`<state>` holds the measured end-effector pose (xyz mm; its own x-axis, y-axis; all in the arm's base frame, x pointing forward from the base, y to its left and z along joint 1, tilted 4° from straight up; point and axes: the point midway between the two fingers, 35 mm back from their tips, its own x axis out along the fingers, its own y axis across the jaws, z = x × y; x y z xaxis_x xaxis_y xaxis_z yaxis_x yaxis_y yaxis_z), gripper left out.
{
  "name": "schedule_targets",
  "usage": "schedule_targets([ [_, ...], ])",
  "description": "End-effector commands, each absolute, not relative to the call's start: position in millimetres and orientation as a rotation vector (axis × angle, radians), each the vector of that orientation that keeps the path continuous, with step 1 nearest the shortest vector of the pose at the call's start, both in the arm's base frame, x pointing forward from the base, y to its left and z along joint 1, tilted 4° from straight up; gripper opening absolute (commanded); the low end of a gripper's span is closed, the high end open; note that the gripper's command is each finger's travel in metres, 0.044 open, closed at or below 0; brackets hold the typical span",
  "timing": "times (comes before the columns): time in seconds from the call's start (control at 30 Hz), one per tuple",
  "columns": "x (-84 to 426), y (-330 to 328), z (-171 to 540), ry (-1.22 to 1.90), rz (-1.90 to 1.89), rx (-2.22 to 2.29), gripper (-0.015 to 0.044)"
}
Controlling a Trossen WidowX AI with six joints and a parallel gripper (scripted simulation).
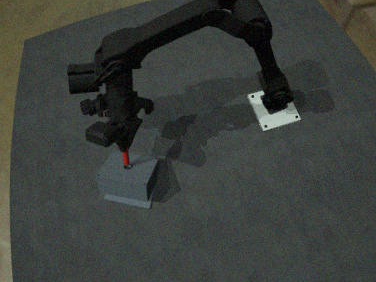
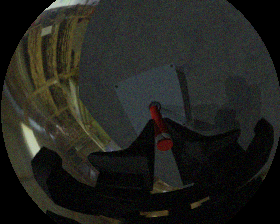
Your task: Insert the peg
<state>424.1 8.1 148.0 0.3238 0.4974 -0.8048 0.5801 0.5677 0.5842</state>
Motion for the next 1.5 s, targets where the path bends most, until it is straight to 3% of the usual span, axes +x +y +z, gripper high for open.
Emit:
schedule_targets([
  [0.0,423.6,10.1,142.4,1.316,-0.077,1.051,0.0],
  [1.47,423.7,12.1,138.6,1.31,-0.069,1.047,0.0],
])
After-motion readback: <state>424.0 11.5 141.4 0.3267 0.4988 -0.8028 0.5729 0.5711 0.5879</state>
